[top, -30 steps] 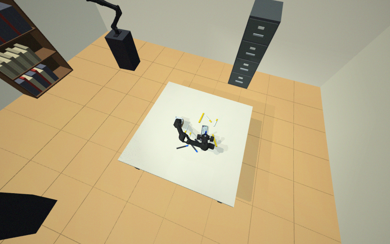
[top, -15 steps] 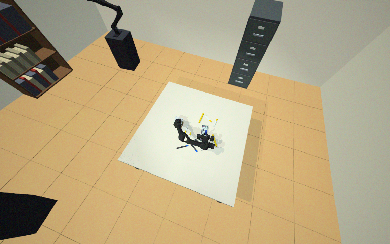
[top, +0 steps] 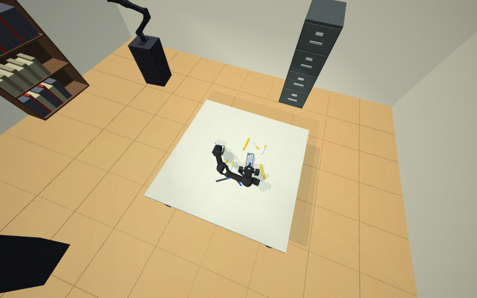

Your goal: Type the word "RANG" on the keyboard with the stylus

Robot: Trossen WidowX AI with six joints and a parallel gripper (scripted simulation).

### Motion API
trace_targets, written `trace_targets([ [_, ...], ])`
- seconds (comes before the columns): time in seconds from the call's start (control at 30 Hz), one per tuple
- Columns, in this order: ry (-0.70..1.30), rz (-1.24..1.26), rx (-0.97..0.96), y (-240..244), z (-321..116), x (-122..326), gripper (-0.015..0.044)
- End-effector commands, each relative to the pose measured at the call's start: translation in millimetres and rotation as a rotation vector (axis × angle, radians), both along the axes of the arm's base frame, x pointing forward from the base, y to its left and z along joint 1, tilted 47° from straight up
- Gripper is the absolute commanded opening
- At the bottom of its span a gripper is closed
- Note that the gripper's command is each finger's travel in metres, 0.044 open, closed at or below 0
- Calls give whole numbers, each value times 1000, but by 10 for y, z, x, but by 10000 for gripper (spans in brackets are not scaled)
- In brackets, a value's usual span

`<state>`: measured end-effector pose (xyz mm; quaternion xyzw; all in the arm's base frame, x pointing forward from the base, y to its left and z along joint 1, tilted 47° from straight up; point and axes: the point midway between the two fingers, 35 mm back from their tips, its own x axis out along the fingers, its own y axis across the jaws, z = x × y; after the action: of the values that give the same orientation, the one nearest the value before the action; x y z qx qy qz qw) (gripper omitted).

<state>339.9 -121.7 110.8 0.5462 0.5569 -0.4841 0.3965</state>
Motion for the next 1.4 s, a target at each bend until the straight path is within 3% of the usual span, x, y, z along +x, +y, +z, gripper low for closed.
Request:
trace_targets([
  [0.0, 11, 2, 3, -46, -66, -27, 0],
  [0.13, 11, 2, 3, -46, -66, -27, 0],
  [0.23, 11, 2, 3, -49, -87, -24, 79],
  [0.27, 11, 2, 3, -49, -87, -24, 81],
  [1.37, 11, 1, 2, -136, -167, -40, 81],
])
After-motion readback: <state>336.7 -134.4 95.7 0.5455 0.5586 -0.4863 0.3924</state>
